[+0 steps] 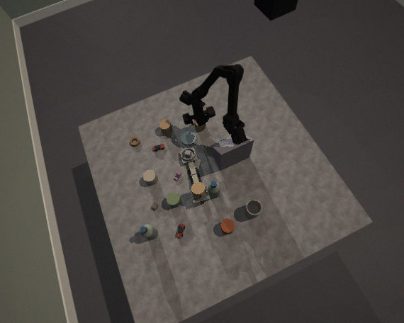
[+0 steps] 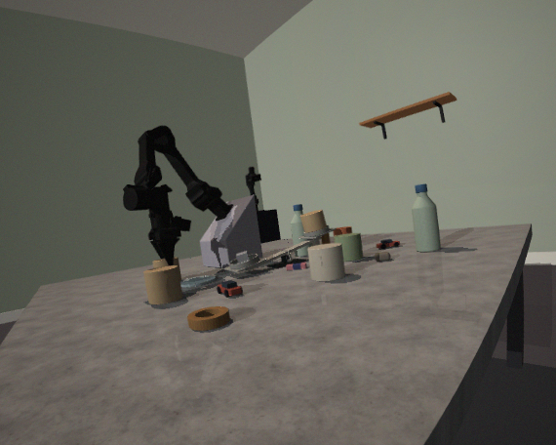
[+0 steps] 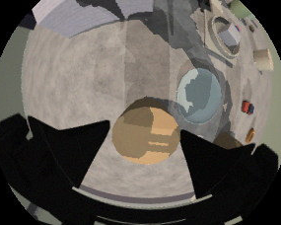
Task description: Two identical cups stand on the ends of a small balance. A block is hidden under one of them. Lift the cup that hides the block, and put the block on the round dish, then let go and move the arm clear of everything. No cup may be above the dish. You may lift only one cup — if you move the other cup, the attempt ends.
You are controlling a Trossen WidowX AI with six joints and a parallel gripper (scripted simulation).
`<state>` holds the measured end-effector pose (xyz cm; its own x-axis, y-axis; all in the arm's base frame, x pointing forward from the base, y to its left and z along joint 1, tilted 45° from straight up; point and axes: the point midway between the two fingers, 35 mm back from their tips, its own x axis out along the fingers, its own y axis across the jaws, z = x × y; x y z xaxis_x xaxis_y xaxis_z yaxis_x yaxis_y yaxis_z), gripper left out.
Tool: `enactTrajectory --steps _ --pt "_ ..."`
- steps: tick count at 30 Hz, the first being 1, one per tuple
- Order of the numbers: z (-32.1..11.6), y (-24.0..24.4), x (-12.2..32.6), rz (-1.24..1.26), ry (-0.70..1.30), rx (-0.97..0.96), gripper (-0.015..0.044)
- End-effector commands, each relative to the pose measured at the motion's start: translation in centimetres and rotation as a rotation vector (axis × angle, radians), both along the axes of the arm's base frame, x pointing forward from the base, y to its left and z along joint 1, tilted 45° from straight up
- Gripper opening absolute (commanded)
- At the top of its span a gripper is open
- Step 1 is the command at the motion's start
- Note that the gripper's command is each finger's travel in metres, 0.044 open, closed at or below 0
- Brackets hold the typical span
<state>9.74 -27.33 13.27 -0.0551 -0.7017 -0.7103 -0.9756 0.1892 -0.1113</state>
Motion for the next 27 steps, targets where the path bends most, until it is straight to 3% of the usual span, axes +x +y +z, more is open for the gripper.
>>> enactTrajectory --steps 1,6,13,27 --pt "2.4 1.8 0.1 -0.003 -0.010 -0.017 0.0440" --pt "2.4 1.8 0.1 -0.003 -0.010 -0.017 0.0440" --pt "3.6 2.2 3.1 0.035 -0.131 -0.051 0.0260" --pt "-3.7 7.1 12.2 -0.221 -0.274 0.049 0.0260"
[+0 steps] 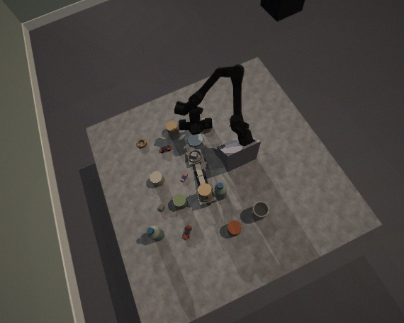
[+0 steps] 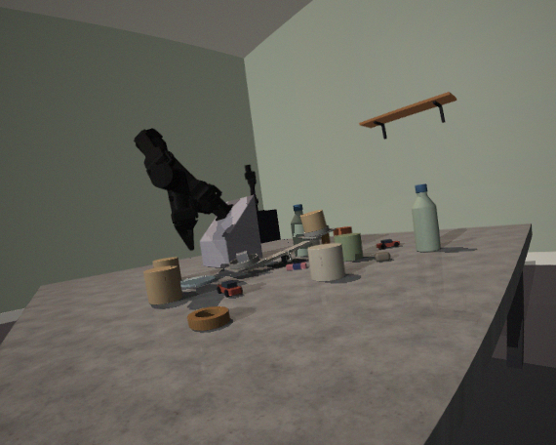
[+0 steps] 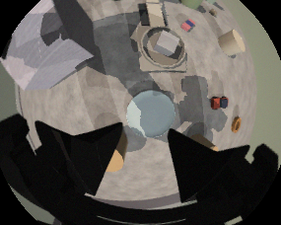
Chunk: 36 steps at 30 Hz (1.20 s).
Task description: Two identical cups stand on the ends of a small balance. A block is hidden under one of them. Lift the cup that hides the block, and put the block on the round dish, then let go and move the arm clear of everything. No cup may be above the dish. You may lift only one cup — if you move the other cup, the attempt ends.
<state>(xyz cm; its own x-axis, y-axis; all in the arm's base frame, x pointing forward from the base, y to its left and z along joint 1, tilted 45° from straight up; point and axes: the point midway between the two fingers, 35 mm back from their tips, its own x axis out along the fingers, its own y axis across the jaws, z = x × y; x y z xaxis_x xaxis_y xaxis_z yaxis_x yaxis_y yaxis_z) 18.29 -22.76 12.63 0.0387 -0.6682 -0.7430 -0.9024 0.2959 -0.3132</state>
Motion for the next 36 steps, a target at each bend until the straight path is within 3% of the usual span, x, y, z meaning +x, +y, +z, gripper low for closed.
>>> enactTrajectory --steps 1,11,36 --pt "-3.7 3.2 4.3 -0.140 -0.055 0.013 0.0260" --pt "-7.8 7.8 7.7 -0.252 -0.124 -0.049 0.0260" --pt "-9.3 6.4 7.7 -0.254 -0.125 -0.051 0.0260"
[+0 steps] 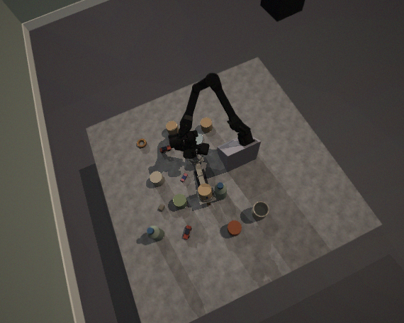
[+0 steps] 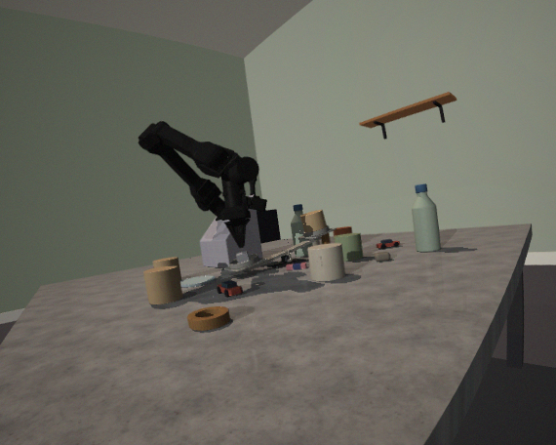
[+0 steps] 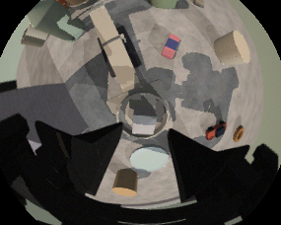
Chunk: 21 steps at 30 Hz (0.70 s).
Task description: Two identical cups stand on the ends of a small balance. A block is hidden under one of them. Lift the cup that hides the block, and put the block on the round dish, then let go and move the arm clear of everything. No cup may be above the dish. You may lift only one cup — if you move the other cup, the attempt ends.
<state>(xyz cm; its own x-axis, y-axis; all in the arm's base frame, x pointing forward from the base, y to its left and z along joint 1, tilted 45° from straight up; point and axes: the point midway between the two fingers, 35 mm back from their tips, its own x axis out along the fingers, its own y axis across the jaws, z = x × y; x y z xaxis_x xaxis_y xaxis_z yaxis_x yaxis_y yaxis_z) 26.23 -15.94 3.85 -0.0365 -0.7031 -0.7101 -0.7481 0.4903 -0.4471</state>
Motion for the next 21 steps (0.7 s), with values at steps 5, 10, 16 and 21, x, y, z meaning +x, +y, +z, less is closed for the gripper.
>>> enactTrajectory --steps 5,10,16,21 --pt "-1.1 -0.9 -0.3 0.001 0.014 -0.002 0.0260" --pt "-1.7 -1.5 -0.3 0.001 0.014 -0.002 0.0260" --pt "-2.4 -2.2 -0.4 0.001 0.014 -0.003 0.0260" --pt "-2.7 -2.6 -0.5 0.001 0.015 -0.004 0.0260"
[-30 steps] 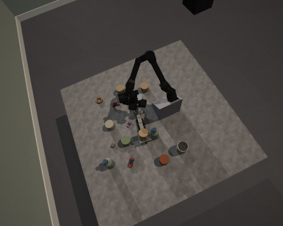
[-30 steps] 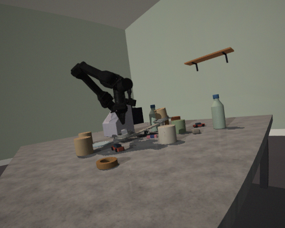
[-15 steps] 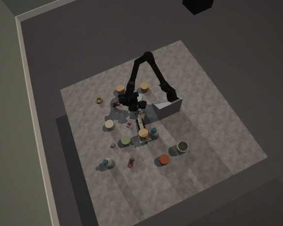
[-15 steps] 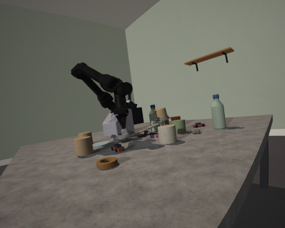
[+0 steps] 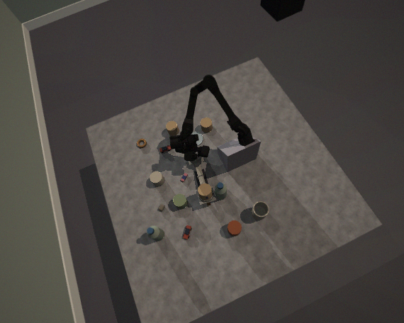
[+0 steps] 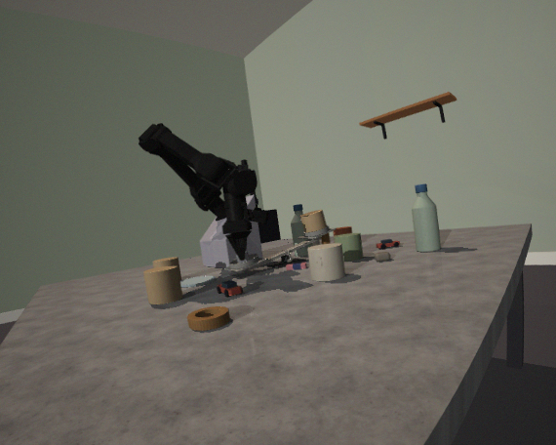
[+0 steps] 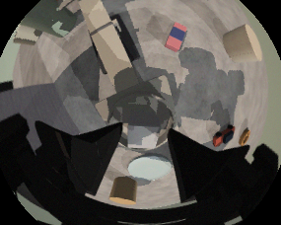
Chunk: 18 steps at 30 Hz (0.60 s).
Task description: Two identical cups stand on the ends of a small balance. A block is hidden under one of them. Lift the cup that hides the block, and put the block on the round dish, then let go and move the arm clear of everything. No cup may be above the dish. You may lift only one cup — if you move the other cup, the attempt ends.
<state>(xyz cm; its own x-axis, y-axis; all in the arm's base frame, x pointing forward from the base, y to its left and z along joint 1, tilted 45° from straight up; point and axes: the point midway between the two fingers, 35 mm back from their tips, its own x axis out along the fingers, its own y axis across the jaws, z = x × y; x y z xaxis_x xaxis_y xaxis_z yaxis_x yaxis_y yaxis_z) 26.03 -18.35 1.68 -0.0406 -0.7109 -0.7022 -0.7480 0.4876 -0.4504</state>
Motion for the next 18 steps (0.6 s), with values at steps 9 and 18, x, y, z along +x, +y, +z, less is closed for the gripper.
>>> enactTrajectory --steps 9,18 --pt "-0.58 -0.20 -0.30 0.004 0.012 0.007 0.0141" --pt "-0.04 0.42 -0.09 0.004 0.011 0.010 0.0003"
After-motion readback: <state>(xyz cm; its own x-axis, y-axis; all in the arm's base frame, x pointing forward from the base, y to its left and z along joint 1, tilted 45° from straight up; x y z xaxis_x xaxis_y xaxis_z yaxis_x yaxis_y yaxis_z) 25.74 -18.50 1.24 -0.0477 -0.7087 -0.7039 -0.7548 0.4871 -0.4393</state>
